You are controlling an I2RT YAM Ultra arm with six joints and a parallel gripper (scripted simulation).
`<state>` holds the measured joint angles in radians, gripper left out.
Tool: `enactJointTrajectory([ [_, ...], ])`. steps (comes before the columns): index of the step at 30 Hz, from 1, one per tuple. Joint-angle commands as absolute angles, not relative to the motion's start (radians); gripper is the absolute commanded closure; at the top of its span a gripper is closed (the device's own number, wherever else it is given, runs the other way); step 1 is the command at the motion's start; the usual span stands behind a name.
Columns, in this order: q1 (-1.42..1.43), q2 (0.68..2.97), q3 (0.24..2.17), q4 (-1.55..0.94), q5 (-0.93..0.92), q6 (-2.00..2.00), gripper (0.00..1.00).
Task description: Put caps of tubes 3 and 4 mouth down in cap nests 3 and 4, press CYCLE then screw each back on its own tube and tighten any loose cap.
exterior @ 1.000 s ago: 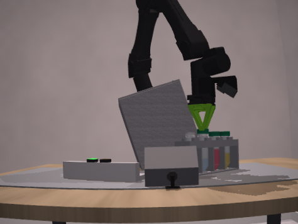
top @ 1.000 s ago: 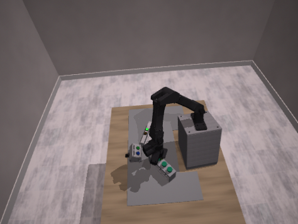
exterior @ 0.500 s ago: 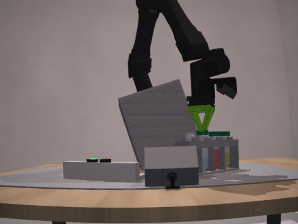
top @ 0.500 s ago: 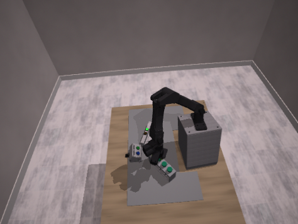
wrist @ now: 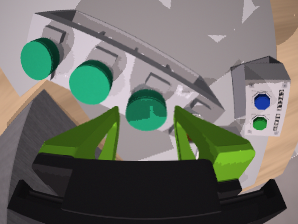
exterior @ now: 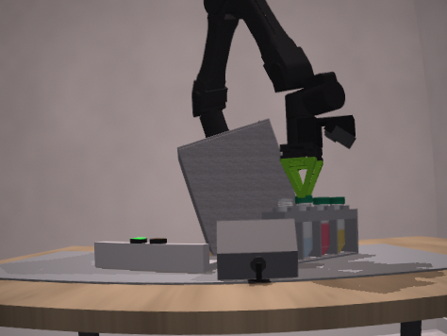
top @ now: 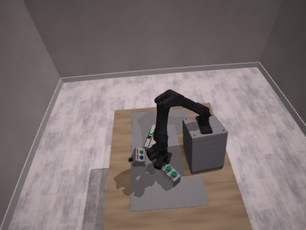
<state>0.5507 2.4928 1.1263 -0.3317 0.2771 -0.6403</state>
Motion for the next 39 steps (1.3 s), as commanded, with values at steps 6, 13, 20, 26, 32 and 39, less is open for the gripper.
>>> enactJointTrajectory([
  [6, 0.553, 2.486, 1.130, -0.331, 0.277, -0.641, 0.51],
  [13, 0.553, 2.486, 1.130, -0.331, 0.277, -0.641, 0.51],
  [20, 0.550, 2.496, 1.131, -0.321, 0.277, -0.404, 0.51],
  [26, 0.548, 2.505, 1.132, -0.313, 0.278, -0.384, 0.51],
  [32, 0.546, 2.510, 1.132, -0.308, 0.278, -0.386, 0.51],
  [39, 0.546, 2.511, 1.135, -0.308, 0.278, -0.387, 1.00],
])
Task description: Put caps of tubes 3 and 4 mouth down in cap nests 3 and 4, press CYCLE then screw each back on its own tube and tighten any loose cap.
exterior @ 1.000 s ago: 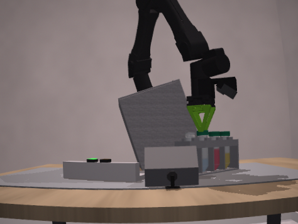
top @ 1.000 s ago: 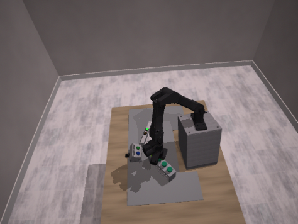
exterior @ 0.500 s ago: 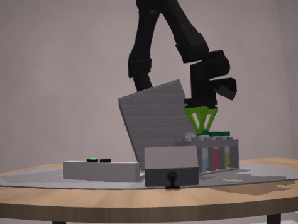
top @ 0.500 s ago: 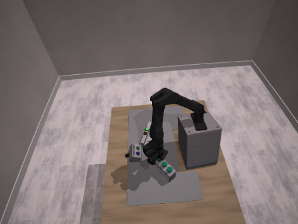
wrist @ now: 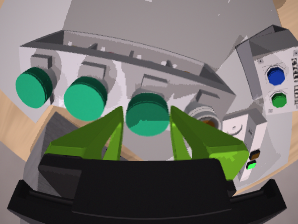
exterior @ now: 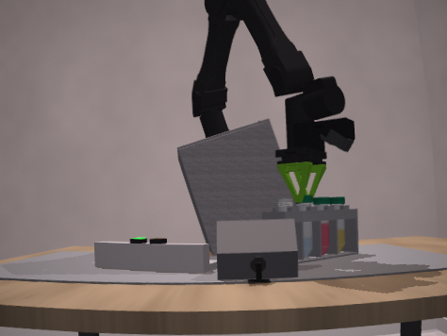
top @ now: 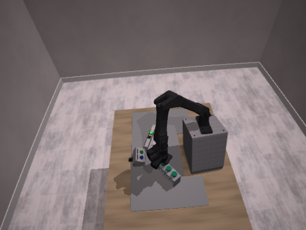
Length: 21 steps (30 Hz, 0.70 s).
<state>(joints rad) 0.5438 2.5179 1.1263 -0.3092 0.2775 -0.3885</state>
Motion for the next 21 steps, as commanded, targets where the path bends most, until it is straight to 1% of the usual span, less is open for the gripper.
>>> enactJointTrajectory([
  [1, 0.546, 2.511, 1.135, -0.308, 0.278, -0.387, 1.00],
  [14, 0.546, 2.511, 1.135, -0.308, 0.278, -0.387, 1.00],
  [21, 0.545, 2.513, 1.135, -0.308, 0.278, -0.154, 1.00],
])
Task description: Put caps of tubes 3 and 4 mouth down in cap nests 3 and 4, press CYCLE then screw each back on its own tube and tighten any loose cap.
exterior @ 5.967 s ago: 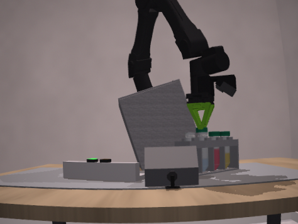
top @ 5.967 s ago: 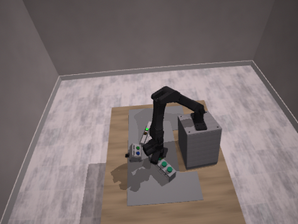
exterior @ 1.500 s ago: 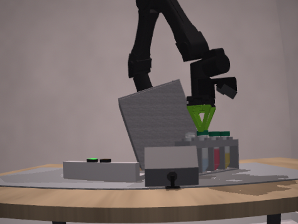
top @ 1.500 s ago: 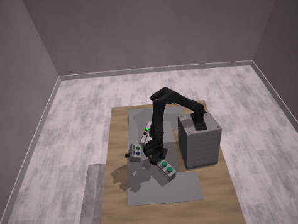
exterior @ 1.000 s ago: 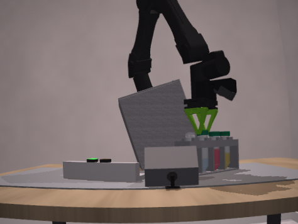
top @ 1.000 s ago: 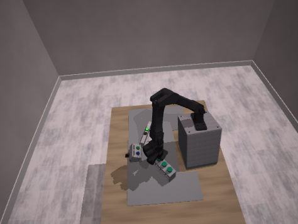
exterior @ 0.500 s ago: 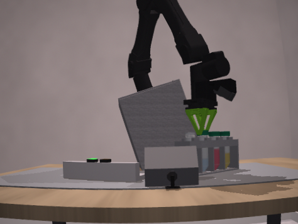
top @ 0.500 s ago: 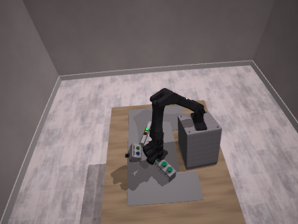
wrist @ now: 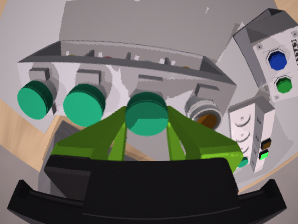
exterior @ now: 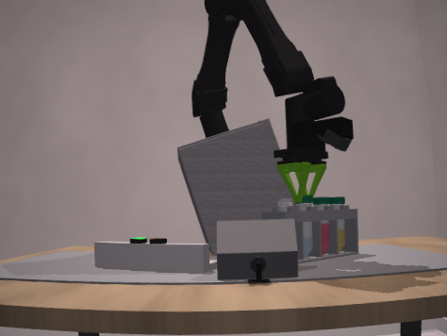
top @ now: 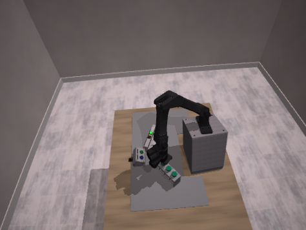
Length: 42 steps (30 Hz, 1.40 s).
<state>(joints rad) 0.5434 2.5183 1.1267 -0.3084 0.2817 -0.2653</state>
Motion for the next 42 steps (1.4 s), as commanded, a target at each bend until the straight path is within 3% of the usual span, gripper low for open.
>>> enactJointTrajectory([
  [1, 0.545, 2.513, 1.135, -0.308, 0.278, -0.154, 1.00],
  [17, 0.544, 2.515, 1.136, -0.305, 0.278, 0.346, 1.00],
  [26, 0.545, 2.515, 1.136, -0.305, 0.278, 0.398, 1.00],
  [27, 0.545, 2.515, 1.136, -0.305, 0.278, 0.398, 0.51],
  [42, 0.546, 2.512, 1.135, -0.308, 0.278, 0.279, 0.51],
])
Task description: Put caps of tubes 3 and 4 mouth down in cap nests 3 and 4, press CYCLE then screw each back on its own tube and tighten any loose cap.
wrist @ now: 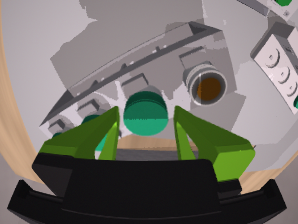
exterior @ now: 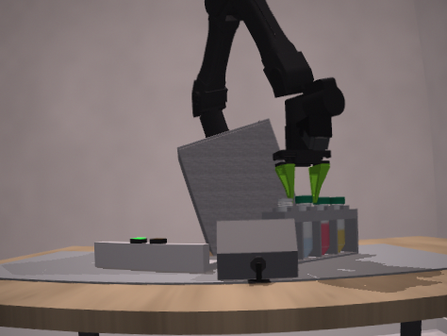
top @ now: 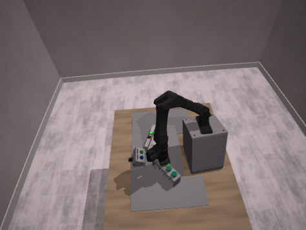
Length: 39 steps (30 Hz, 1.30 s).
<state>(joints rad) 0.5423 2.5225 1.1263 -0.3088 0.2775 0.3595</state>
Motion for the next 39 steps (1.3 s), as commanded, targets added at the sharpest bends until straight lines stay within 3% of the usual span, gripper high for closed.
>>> enactJointTrajectory([
  [1, 0.546, 2.512, 1.135, -0.308, 0.278, 0.239, 0.51],
  [19, 0.545, 2.515, 1.143, -0.313, 0.278, -0.387, 0.51],
  [29, 0.545, 2.516, 1.148, -0.317, 0.278, -0.387, 0.51],
  [30, 0.545, 2.516, 1.148, -0.317, 0.278, -0.387, 1.00],
  [39, 0.545, 2.516, 1.147, -0.316, 0.278, -0.387, 1.00],
])
